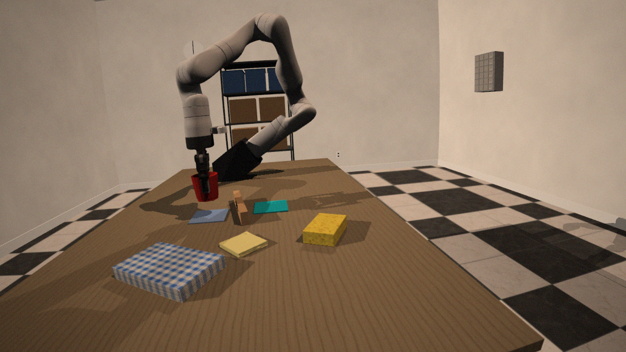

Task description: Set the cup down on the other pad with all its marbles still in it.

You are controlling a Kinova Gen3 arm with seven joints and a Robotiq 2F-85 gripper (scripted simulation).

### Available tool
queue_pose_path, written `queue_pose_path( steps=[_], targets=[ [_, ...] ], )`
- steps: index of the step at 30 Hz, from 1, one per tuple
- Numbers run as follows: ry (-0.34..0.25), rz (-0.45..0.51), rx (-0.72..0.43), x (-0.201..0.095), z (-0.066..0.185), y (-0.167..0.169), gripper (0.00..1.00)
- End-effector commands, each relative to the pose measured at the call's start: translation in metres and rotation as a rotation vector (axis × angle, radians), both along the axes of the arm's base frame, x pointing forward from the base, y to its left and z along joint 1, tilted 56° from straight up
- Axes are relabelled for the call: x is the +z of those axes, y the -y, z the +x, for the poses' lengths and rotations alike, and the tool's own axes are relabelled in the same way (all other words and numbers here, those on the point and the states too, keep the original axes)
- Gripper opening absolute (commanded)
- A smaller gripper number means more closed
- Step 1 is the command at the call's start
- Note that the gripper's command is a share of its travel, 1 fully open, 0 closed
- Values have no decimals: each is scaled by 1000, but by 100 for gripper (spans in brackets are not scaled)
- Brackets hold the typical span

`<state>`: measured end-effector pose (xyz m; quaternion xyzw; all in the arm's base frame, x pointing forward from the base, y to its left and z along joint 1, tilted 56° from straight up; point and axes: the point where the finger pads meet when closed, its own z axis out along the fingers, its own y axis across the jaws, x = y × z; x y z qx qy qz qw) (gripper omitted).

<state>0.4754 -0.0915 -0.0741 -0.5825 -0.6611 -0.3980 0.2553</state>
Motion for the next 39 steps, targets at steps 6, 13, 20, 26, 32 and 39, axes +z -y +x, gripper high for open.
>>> queue_pose_path(
  steps=[6,13,20,26,32,39],
  targets=[
    [5,-6,-7,5,1,10,82],
    [5,-6,-7,5,1,10,82],
    [5,-6,-7,6,0,9,82],
    [5,-6,-7,10,0,7,82],
    [5,-6,-7,17,-2,2,82],
    [5,-6,-7,33,-6,-10,82]
  ],
)
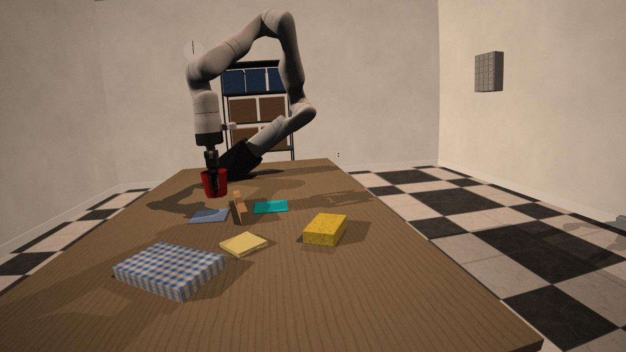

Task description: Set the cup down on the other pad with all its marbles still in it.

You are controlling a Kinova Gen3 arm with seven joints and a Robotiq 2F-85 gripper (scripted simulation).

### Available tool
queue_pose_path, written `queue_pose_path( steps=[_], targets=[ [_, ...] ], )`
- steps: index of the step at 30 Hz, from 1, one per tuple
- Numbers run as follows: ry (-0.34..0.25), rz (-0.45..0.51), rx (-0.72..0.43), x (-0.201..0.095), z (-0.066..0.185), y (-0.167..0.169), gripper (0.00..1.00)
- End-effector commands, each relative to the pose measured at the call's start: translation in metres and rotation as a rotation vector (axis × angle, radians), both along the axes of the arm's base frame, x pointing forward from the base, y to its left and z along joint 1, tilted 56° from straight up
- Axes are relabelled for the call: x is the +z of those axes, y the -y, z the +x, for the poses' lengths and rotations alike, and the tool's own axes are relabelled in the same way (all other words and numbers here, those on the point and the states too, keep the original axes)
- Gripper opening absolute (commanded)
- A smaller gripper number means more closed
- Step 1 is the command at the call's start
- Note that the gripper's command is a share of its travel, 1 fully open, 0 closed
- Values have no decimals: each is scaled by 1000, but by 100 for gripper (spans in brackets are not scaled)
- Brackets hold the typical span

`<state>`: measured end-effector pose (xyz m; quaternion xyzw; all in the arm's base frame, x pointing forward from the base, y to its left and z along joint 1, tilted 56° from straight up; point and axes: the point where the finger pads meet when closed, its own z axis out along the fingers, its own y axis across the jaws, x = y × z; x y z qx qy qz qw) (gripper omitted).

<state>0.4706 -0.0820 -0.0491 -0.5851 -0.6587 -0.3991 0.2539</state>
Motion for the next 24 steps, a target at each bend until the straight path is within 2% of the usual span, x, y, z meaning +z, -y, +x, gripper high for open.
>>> queue_pose_path(
  steps=[1,5,24],
  targets=[
    [5,-6,1,11,-1,-2,82],
    [5,-6,1,17,-3,-7,82],
    [5,-6,1,82,-17,-53,82]
  ],
)
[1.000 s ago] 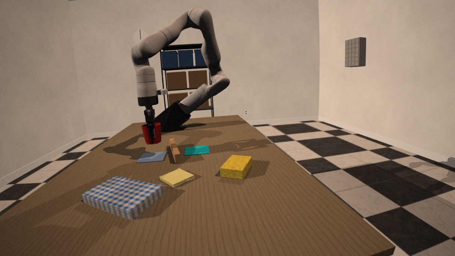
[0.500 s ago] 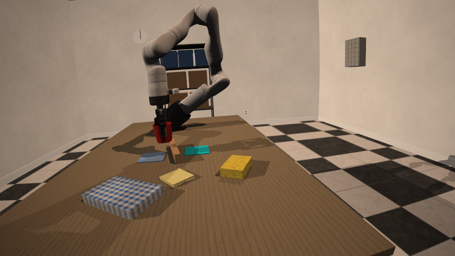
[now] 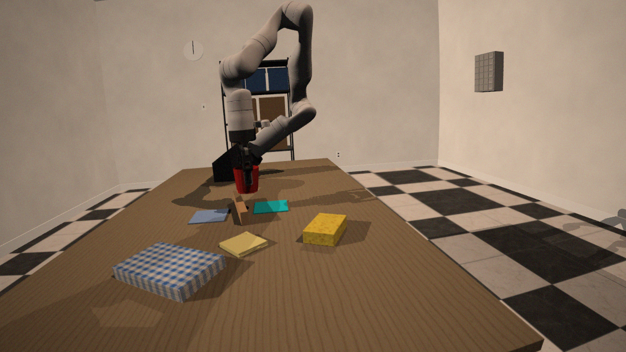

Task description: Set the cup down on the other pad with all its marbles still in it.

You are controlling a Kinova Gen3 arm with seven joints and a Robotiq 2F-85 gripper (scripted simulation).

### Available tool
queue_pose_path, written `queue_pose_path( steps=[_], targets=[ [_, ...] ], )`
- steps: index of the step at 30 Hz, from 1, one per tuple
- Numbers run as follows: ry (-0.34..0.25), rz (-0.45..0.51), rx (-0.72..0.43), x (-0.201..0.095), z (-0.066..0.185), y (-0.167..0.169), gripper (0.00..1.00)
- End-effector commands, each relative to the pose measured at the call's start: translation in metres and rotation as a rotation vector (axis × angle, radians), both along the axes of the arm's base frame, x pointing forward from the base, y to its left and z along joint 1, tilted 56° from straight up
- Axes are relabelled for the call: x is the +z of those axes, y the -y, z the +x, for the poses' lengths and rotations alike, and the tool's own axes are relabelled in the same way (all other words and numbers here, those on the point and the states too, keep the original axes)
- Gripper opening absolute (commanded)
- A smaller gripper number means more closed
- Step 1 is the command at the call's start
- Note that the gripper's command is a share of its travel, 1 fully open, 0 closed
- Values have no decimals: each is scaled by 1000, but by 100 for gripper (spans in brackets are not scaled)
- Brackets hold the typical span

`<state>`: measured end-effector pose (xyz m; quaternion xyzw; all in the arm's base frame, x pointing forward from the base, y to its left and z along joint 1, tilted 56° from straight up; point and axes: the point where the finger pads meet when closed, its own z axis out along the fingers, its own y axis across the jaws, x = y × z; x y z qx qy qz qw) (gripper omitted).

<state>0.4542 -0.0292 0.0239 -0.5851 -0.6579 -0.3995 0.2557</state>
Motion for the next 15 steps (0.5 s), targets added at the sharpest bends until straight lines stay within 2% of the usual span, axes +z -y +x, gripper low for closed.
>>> queue_pose_path(
  steps=[1,9,15],
  targets=[
    [7,-10,1,13,-2,-3,82],
    [7,-10,1,38,-7,-21,82],
    [7,-10,1,46,-9,-27,82]
  ],
)
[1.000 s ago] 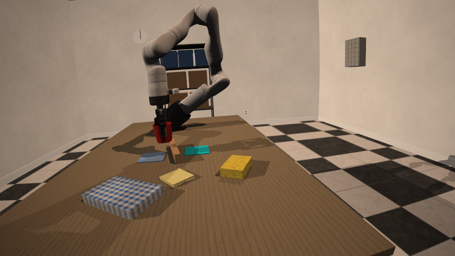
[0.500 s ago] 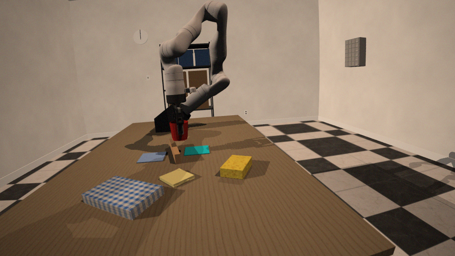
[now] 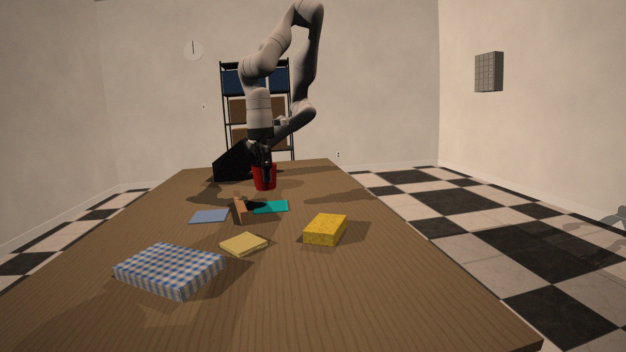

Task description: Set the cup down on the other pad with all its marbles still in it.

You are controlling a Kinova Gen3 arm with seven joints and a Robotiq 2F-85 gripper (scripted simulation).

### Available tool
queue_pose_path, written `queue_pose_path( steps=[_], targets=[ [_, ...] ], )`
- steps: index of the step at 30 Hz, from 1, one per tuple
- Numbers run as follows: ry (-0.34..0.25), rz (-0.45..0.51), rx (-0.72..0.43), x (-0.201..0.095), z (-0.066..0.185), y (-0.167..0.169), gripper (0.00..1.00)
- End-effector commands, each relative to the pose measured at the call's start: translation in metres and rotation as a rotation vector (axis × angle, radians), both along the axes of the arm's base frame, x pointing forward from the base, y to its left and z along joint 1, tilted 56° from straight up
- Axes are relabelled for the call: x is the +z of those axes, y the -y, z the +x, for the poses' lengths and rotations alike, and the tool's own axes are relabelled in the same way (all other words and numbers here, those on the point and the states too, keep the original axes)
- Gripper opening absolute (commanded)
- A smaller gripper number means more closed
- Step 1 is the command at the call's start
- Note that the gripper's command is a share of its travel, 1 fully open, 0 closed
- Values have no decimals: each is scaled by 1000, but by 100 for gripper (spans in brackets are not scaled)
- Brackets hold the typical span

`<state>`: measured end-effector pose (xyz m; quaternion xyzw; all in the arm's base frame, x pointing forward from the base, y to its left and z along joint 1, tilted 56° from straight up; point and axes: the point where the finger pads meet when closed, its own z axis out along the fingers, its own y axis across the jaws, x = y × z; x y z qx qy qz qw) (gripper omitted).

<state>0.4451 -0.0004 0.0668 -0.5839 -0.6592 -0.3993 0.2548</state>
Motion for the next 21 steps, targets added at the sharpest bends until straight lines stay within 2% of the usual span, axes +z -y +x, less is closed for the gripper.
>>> queue_pose_path(
  steps=[1,21],
  targets=[
    [5,-8,-1,4,0,1,82],
    [5,-8,-1,9,-1,-2,82]
  ],
)
